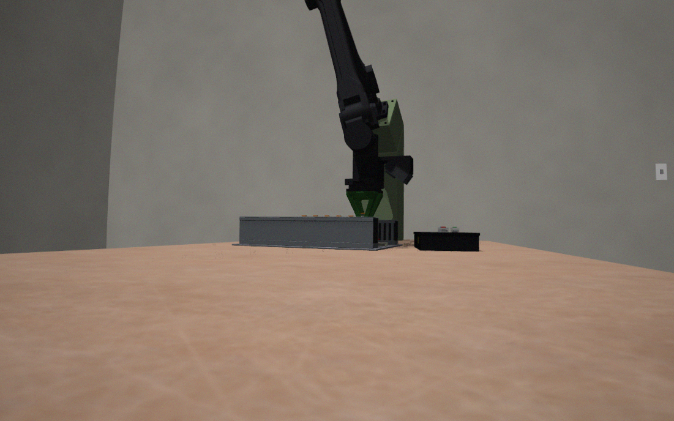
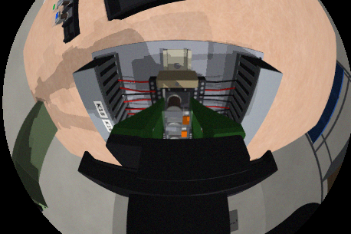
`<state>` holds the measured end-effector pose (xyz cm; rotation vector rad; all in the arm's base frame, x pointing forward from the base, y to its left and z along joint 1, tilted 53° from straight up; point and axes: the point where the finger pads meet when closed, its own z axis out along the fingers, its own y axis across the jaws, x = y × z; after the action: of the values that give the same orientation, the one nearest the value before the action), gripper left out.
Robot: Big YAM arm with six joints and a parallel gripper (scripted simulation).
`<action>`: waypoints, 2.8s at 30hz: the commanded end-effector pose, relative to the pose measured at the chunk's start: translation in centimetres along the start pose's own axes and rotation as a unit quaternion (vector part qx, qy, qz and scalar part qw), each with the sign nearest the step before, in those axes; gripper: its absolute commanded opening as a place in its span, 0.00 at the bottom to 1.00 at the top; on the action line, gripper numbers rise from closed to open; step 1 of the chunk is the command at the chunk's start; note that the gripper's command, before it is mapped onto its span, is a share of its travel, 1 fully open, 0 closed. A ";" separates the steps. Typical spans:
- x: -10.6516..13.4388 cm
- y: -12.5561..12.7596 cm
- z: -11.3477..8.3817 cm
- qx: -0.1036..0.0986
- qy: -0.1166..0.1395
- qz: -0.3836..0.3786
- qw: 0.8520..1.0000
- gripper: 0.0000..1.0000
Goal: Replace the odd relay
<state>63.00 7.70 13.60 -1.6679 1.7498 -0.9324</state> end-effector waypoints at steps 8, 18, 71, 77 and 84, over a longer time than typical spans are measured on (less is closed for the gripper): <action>-0.1 -1.4 -0.6 0.013 -0.004 0.001 1.000 0.00; -0.2 -1.4 -0.7 0.014 -0.005 0.000 1.000 0.00; -0.7 -1.5 -1.4 0.017 -0.008 0.001 1.000 0.00; -0.7 -1.5 -1.4 0.017 -0.008 0.001 1.000 0.00; -0.7 -1.5 -1.4 0.017 -0.009 0.001 1.000 0.00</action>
<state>63.01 7.67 13.60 -1.6676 1.7501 -0.9326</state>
